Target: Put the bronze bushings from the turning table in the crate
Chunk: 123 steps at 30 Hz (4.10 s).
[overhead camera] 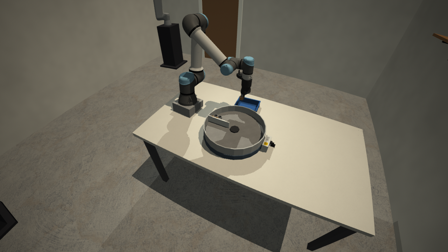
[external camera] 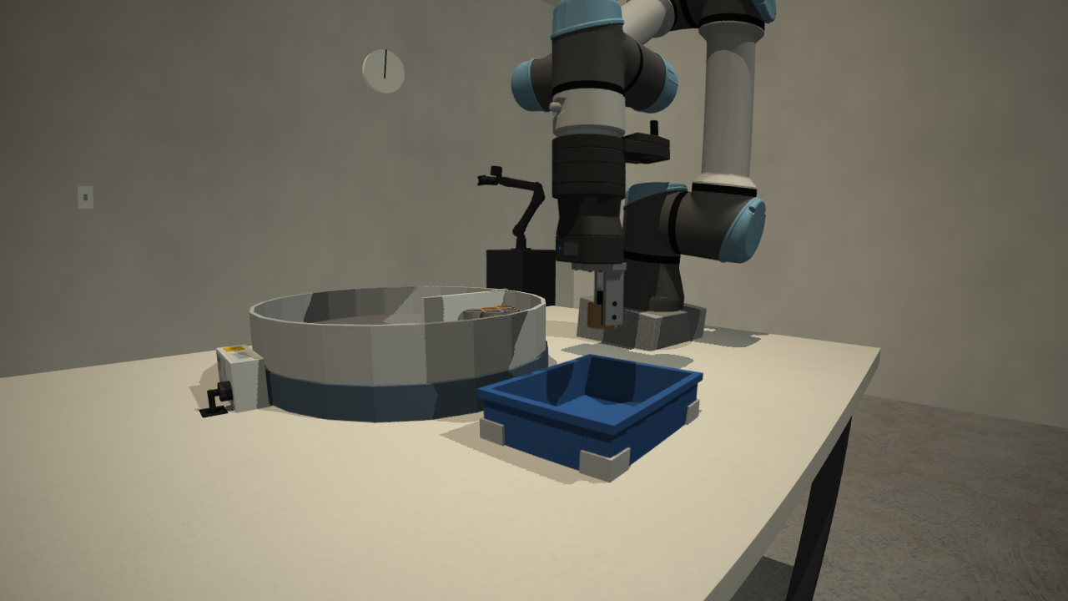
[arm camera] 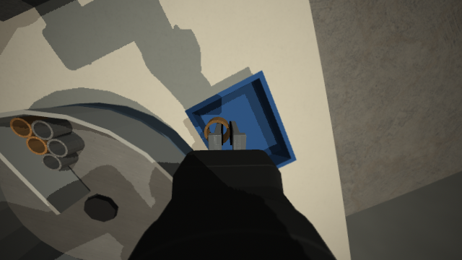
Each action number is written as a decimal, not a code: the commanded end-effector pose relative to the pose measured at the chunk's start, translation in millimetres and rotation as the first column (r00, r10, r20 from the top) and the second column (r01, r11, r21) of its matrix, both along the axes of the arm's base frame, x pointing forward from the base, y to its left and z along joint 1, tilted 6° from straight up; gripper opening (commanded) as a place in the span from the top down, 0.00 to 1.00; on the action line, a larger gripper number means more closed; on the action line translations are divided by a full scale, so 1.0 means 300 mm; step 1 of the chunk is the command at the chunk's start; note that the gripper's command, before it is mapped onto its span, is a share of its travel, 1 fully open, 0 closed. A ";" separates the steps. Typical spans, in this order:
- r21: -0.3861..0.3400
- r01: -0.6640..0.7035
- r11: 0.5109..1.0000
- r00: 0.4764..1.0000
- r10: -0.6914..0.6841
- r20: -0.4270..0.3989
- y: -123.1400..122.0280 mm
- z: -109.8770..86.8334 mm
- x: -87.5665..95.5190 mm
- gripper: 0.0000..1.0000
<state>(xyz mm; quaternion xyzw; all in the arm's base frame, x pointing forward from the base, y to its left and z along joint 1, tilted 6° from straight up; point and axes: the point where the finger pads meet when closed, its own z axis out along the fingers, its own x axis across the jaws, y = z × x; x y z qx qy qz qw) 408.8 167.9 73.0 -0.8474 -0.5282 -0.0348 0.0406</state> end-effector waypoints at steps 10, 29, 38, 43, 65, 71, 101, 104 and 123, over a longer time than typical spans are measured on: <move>0.000 0.001 1.000 1.000 -0.001 0.000 0.004 -0.036 0.002 1.00; 0.000 0.001 1.000 1.000 -0.001 -0.001 0.013 -0.121 0.003 1.00; 0.000 0.001 1.000 1.000 -0.001 -0.001 0.015 -0.144 0.004 1.00; 0.000 0.001 1.000 1.000 -0.001 -0.001 0.015 -0.144 0.004 1.00; 0.000 0.001 1.000 1.000 -0.001 -0.001 0.020 -0.189 0.005 1.00; 0.000 0.001 1.000 1.000 -0.001 -0.001 0.021 -0.200 0.005 1.00; 0.000 0.001 1.000 1.000 -0.001 0.000 0.027 -0.257 0.006 1.00; 0.000 0.001 1.000 1.000 -0.001 0.000 0.027 -0.257 0.006 1.00; 0.000 0.001 1.000 1.000 -0.001 0.000 0.030 -0.285 0.006 1.00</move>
